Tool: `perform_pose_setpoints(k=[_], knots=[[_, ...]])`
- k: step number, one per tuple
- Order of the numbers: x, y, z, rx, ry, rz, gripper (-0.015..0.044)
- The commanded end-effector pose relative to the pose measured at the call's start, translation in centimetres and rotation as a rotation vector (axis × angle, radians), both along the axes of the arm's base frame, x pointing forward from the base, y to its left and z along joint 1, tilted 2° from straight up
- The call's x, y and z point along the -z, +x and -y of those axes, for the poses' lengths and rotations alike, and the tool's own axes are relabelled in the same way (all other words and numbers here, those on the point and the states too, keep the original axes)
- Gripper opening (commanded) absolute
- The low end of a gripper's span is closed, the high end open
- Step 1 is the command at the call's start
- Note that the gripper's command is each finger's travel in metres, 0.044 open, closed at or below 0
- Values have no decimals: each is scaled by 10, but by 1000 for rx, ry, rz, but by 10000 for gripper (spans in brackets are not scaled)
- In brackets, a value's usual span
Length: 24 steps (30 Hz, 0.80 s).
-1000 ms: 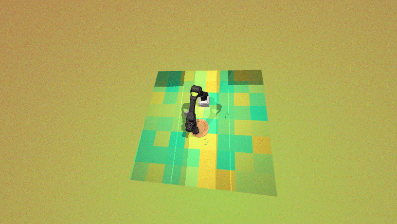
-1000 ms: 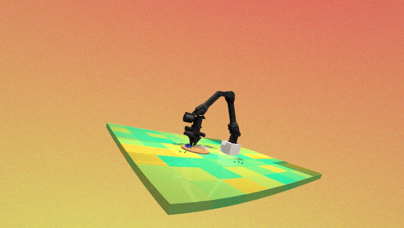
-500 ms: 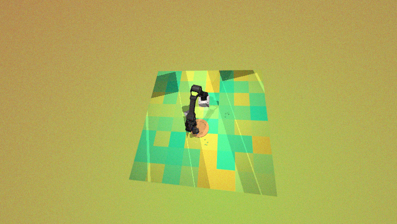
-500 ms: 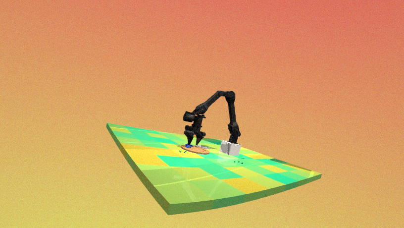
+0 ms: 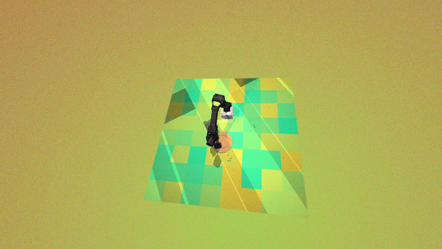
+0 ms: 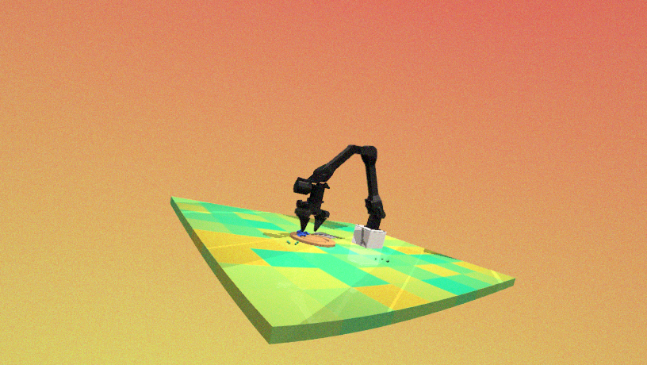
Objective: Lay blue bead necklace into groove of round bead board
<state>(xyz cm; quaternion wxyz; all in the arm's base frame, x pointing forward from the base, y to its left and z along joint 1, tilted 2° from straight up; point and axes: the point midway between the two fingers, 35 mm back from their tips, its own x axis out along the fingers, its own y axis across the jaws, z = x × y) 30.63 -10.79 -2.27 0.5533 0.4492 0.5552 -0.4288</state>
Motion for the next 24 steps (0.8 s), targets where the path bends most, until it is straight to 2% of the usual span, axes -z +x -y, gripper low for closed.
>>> perform_pose_setpoints(k=[1, 9, 16, 24], knots=[[-1, 0, 0, 2, 2, 1, 440], [-1, 0, 0, 2, 2, 1, 440], [-25, 14, 35, -115, -3, 5, 256], [-24, 16, 39, -129, -4, 6, 250]])
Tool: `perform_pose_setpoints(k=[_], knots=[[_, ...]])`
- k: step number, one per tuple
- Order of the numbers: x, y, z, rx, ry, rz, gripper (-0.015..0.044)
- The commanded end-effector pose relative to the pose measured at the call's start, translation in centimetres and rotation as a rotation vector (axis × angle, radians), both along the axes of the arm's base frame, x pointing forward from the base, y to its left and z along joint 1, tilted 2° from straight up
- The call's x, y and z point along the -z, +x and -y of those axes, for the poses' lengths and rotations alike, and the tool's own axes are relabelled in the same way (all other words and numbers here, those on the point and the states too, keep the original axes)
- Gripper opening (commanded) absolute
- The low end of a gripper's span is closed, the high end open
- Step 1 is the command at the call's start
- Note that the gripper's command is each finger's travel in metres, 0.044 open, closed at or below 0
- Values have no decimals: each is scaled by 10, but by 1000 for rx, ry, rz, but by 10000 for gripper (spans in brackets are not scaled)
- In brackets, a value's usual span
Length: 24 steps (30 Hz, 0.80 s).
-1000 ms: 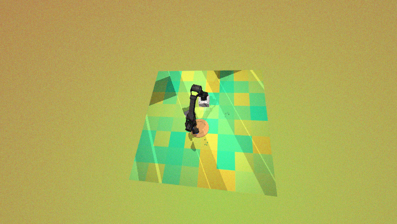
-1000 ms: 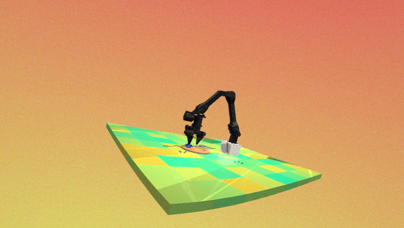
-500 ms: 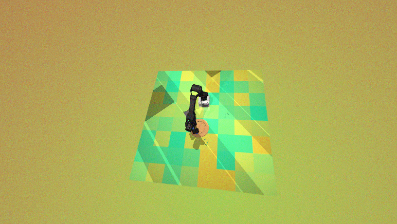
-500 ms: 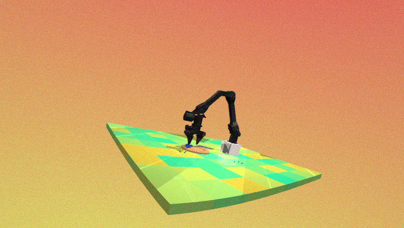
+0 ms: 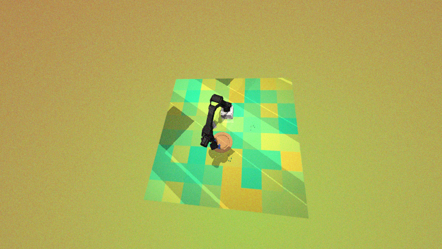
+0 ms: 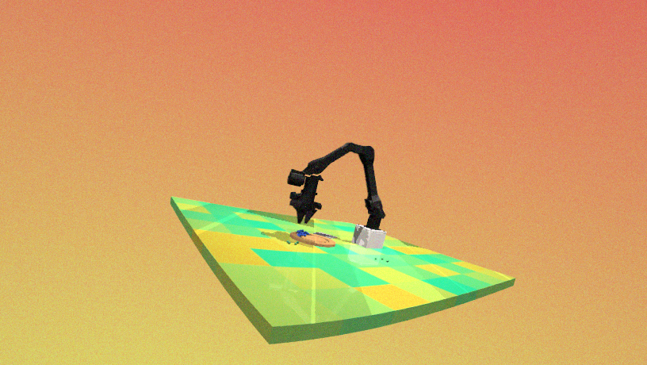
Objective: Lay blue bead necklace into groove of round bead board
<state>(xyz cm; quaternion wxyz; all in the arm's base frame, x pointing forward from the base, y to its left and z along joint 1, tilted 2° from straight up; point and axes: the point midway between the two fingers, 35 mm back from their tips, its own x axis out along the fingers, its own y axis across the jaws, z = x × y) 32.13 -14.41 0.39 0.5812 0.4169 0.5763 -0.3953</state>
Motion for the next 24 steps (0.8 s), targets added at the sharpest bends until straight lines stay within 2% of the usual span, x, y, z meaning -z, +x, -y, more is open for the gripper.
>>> perform_pose_setpoints(k=[1, 24], knots=[[6, 1, 3, -13, 1, -5, 250], [31, 1, 2, -12, 1, -4, 250]])
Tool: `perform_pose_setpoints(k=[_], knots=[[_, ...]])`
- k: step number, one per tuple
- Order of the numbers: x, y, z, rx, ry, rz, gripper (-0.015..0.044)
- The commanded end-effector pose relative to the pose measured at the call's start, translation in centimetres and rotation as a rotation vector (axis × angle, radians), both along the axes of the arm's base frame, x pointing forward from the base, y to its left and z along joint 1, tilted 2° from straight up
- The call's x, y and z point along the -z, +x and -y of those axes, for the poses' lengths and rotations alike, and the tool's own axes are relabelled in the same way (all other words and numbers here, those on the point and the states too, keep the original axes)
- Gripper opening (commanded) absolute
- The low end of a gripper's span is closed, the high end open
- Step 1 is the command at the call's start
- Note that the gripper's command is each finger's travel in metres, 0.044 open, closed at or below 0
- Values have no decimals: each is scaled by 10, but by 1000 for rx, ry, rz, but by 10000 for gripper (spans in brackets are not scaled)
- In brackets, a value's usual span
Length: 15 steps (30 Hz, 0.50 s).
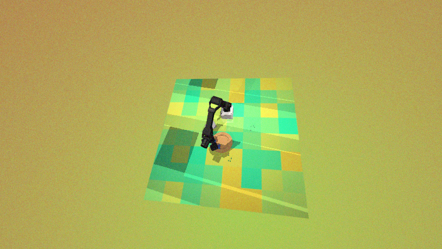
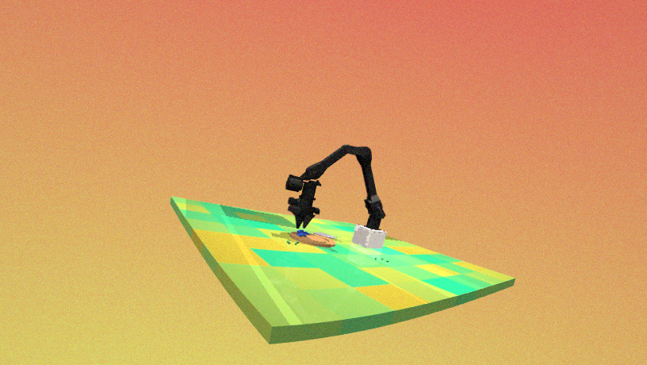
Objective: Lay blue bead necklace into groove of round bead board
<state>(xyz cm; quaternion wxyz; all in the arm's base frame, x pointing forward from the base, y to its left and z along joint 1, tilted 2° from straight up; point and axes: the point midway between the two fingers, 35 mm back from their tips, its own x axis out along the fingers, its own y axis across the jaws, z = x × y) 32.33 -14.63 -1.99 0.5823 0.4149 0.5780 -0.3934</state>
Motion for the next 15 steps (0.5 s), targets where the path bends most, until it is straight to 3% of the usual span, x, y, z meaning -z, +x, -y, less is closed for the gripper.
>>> perform_pose_setpoints(k=[1, 9, 15], knots=[[9, -1, 0, -6, 1, -3, 250], [14, -1, 0, -7, 1, -4, 250], [12, -1, 0, -3, 2, -4, 92]])
